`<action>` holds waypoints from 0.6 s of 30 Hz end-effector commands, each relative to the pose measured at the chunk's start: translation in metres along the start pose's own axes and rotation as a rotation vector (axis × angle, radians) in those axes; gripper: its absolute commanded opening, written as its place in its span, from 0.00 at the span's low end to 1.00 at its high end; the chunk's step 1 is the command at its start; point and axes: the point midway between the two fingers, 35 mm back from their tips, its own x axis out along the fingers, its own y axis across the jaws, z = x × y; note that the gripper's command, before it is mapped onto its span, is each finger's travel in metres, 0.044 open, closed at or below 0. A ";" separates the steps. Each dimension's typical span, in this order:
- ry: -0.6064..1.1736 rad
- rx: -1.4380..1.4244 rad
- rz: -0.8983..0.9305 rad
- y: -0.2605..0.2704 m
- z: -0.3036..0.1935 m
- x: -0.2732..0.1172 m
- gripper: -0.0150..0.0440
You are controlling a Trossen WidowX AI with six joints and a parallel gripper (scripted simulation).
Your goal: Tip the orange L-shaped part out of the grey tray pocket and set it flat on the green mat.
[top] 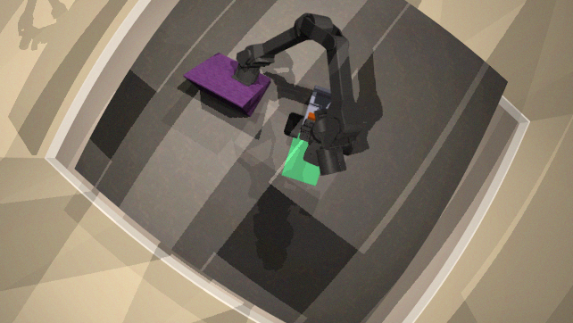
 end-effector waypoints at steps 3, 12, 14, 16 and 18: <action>-0.005 -0.009 0.000 -0.002 0.028 0.000 0.25; -0.007 -0.010 0.000 -0.005 0.069 -0.001 0.25; -0.008 -0.010 0.000 -0.006 0.078 -0.001 0.25; -0.008 -0.010 0.000 -0.006 0.086 -0.001 0.25; -0.008 -0.010 0.000 -0.007 0.088 -0.001 0.25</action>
